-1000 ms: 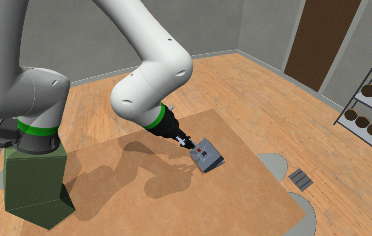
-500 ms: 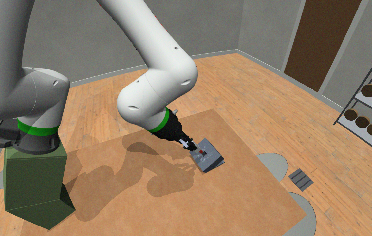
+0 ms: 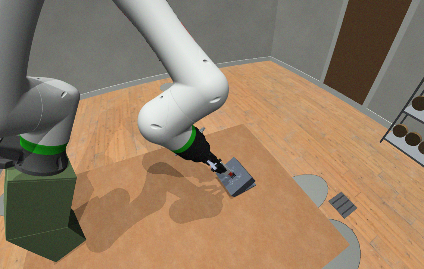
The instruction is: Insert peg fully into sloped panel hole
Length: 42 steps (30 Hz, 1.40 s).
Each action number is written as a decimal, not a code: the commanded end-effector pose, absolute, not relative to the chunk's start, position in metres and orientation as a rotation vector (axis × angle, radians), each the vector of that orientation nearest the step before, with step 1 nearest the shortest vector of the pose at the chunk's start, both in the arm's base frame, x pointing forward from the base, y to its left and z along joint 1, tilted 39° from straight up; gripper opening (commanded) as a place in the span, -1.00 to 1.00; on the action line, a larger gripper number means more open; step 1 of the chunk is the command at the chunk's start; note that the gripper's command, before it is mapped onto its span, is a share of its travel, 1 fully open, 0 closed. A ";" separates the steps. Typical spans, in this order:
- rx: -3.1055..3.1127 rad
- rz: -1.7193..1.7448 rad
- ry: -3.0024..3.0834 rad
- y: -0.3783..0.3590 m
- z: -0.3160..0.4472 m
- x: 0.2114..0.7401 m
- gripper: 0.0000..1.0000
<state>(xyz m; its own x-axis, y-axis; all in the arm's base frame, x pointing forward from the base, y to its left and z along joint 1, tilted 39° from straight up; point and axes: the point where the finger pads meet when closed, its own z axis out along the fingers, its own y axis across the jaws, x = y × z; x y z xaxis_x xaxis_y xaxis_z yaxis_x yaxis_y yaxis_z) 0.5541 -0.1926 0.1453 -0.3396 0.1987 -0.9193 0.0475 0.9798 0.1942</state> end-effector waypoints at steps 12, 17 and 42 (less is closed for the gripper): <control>0.177 0.155 1.915 -0.193 0.141 0.566 -1.00; 0.177 0.155 1.915 -0.192 0.140 0.569 -1.00; 0.177 0.155 1.915 -0.192 0.132 0.591 -1.00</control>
<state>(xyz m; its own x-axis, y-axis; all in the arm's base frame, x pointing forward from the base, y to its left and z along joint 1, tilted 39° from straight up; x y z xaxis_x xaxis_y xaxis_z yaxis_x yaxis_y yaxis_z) 0.5884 -0.1918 0.1329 -0.3396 0.1987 -0.9194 0.0474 0.9798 0.1942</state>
